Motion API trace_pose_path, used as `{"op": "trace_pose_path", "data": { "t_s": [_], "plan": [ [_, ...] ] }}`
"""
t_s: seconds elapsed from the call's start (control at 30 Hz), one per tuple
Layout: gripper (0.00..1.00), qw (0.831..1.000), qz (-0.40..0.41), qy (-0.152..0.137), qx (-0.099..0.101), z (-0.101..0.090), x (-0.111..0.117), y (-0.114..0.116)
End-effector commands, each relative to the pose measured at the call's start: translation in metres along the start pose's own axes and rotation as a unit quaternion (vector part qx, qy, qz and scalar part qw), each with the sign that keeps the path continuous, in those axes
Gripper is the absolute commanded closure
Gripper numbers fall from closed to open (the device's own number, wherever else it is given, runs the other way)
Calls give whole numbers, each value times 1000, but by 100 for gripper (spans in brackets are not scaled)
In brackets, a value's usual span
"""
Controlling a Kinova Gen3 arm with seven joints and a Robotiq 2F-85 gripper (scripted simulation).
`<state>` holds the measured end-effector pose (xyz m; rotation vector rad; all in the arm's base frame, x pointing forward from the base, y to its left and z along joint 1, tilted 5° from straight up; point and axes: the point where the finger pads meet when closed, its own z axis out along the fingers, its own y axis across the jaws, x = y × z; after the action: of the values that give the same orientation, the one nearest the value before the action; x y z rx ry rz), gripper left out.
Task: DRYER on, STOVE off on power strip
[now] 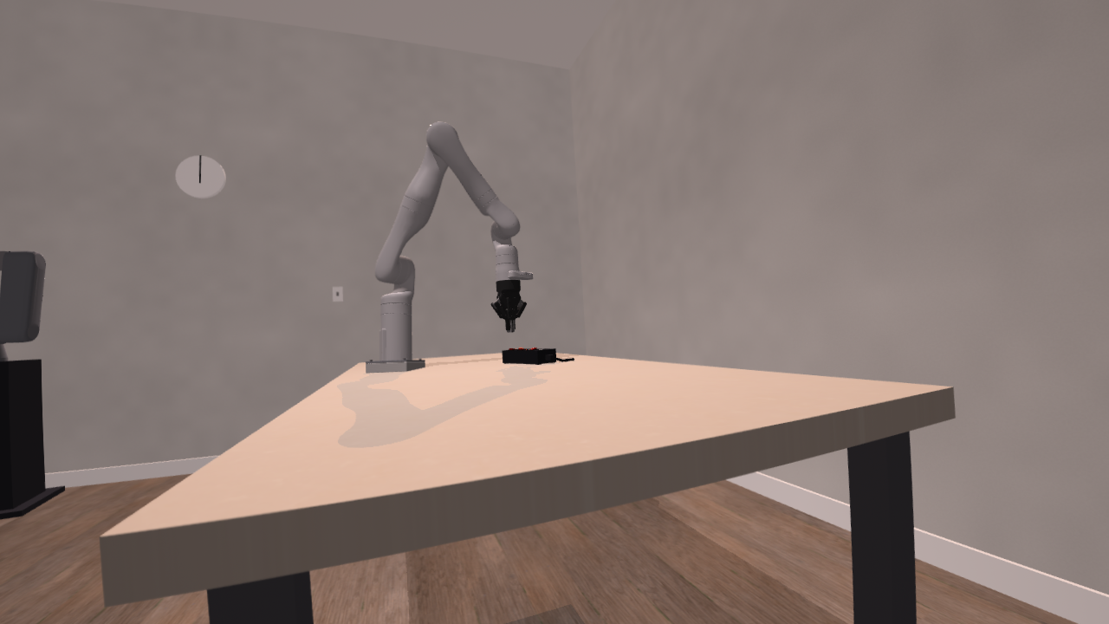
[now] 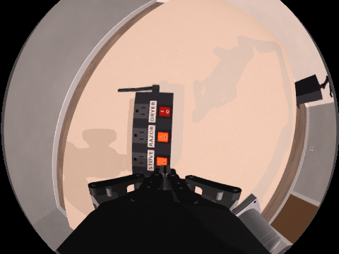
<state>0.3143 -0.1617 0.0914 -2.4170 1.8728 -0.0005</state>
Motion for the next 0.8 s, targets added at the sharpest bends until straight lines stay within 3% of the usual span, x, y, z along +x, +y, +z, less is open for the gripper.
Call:
{"op": "trace_pose_path", "data": {
  "t_s": [0.0,0.77],
  "plan": [
    [100,1000,4,1,0,3,0,0],
    [100,1000,4,1,0,28,0,0]
  ]
}}
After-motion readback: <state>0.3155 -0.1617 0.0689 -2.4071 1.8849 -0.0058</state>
